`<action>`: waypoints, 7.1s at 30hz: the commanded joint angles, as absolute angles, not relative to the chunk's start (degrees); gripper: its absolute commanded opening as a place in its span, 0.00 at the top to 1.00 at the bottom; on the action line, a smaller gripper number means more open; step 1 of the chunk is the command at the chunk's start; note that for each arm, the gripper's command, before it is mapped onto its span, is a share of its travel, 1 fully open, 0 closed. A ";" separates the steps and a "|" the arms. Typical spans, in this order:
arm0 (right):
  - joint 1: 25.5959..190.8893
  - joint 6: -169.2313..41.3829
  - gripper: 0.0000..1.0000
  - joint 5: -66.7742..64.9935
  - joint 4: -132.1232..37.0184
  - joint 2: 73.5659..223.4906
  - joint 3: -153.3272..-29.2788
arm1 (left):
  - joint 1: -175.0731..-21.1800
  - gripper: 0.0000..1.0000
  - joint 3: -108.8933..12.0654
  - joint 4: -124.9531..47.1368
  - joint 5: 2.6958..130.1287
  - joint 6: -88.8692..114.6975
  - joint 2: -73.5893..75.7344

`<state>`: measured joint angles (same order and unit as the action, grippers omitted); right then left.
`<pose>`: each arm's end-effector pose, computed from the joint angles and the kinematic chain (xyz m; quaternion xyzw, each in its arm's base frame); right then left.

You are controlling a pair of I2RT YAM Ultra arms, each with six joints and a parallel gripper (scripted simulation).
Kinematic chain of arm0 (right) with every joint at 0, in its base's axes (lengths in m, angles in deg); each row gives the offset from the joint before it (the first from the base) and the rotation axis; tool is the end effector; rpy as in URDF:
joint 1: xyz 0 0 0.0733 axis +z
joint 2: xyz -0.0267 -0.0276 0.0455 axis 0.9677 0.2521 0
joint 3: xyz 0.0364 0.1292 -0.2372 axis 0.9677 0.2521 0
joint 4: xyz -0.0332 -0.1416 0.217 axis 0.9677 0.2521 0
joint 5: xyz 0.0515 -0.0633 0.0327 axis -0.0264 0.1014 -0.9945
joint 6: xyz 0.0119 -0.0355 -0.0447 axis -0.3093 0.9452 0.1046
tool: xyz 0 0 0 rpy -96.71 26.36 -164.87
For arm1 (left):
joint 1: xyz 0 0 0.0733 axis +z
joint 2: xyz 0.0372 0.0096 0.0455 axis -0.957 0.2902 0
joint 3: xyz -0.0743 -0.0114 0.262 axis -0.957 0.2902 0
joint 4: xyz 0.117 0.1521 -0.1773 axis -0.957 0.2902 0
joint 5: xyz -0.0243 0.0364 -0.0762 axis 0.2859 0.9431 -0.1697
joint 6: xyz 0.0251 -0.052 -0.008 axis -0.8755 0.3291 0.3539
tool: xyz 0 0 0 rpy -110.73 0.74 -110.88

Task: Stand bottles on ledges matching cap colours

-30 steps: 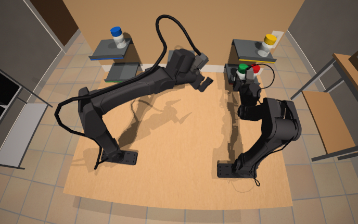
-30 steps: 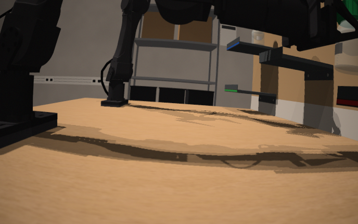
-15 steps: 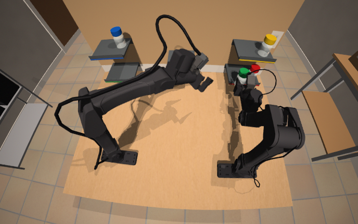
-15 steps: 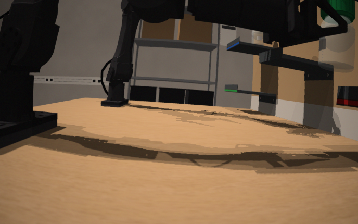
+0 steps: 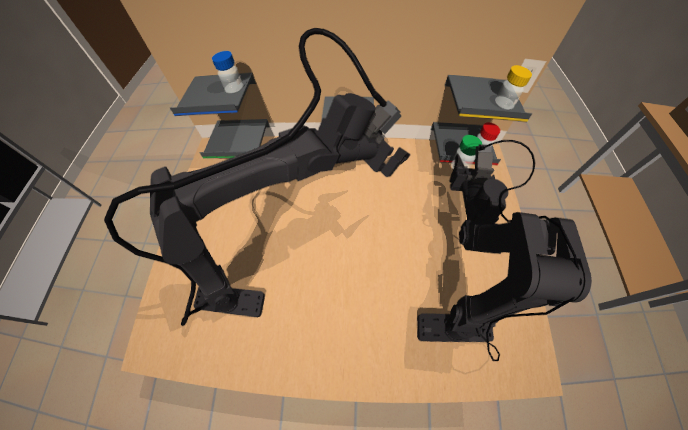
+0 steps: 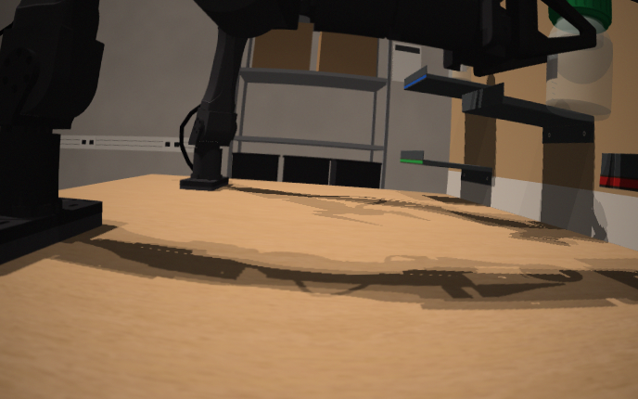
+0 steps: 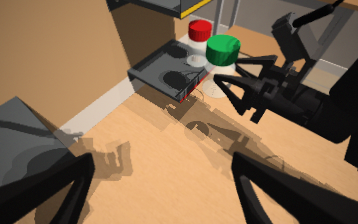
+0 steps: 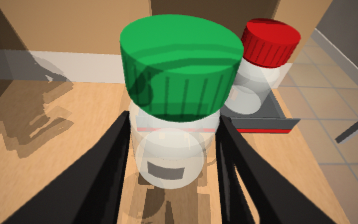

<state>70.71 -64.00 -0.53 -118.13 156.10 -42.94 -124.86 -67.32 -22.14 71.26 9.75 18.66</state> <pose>0.2902 -0.0198 0.1767 0.0055 0.7135 -0.0026 0.7006 0.2640 -0.3303 0.3405 0.3767 0.7747 -0.1998 0.4670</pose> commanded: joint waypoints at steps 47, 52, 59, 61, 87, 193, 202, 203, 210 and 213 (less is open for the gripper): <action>70.43 -64.00 0.50 -0.88 -118.82 151.84 -42.03 | -119.31 0.00 -71.63 3.70 71.50 10.04 1.20; 70.43 -64.00 0.50 -0.88 -118.82 151.84 -42.03 | -116.66 0.00 -73.02 12.19 71.54 10.15 -7.12; 70.43 -64.00 0.50 -0.88 -118.82 151.84 -42.03 | -112.94 0.00 -75.40 23.93 72.05 10.25 -19.96; 70.43 -64.00 0.50 -0.88 -118.82 151.84 -42.03 | -112.94 0.00 -75.40 23.93 72.05 10.25 -19.96; 99.04 -64.28 0.50 30.01 -92.02 158.48 -68.94 | -111.00 0.00 -76.65 26.18 71.17 9.73 -21.74; 112.26 -63.66 0.50 24.30 -88.58 178.16 -103.17 | -111.00 0.00 -76.65 26.18 71.17 9.73 -21.74; 112.27 -63.66 0.50 24.32 -88.56 178.15 -103.20 | -111.00 0.00 -76.65 26.18 71.17 9.73 -21.74; 112.27 -63.66 0.50 24.32 -88.56 178.15 -103.20 | -111.00 0.00 -76.65 26.18 71.17 9.73 -21.74; 111.84 -62.94 0.50 24.30 -88.92 178.85 -102.18 | -111.00 0.00 -76.65 26.18 71.17 9.73 -21.74; 111.84 -62.94 0.50 24.30 -88.93 178.72 -102.16 | -111.00 0.00 -76.65 26.18 71.17 9.73 -21.74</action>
<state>112.28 -63.23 24.60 -86.85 179.74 -100.67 -111.24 -75.97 25.92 71.31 9.84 -22.15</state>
